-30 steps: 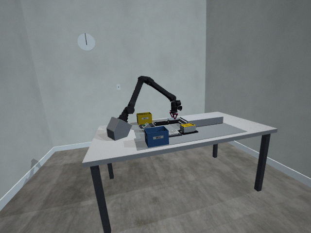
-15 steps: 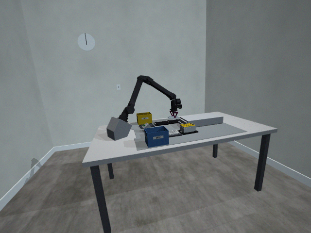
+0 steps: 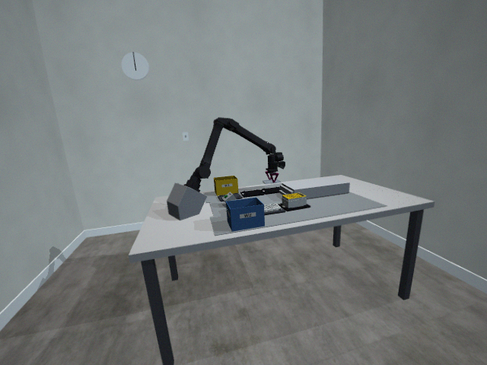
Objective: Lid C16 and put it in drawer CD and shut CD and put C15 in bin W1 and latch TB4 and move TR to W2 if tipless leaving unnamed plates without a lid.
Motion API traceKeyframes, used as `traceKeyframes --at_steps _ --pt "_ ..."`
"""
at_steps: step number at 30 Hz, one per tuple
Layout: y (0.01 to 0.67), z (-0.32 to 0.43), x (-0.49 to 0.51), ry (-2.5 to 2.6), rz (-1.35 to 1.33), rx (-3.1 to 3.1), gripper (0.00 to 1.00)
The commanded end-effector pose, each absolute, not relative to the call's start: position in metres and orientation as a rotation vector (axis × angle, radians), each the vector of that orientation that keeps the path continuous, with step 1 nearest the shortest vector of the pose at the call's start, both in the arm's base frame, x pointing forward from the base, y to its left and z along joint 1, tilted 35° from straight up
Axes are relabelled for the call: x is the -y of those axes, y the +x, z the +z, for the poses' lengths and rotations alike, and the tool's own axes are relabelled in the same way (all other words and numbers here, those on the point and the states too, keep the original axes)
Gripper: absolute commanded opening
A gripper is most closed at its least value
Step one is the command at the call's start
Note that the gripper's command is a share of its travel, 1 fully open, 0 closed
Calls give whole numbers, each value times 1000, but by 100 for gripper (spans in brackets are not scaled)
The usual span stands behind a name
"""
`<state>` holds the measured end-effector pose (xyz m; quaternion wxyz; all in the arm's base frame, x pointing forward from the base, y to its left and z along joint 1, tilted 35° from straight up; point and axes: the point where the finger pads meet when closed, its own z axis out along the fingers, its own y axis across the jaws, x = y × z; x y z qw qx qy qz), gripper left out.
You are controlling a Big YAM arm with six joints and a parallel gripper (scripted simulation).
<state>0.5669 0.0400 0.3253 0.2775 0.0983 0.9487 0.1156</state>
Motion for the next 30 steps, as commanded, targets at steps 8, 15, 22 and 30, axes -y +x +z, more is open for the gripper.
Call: traceKeyframes --at_steps 8,15,22,30 --pt "558 389 -32 245 312 -2454 0" --pt "560 381 -29 255 308 -2476 0" --pt "548 402 -29 245 311 -2453 0" --pt "544 405 -29 245 311 -2458 0"
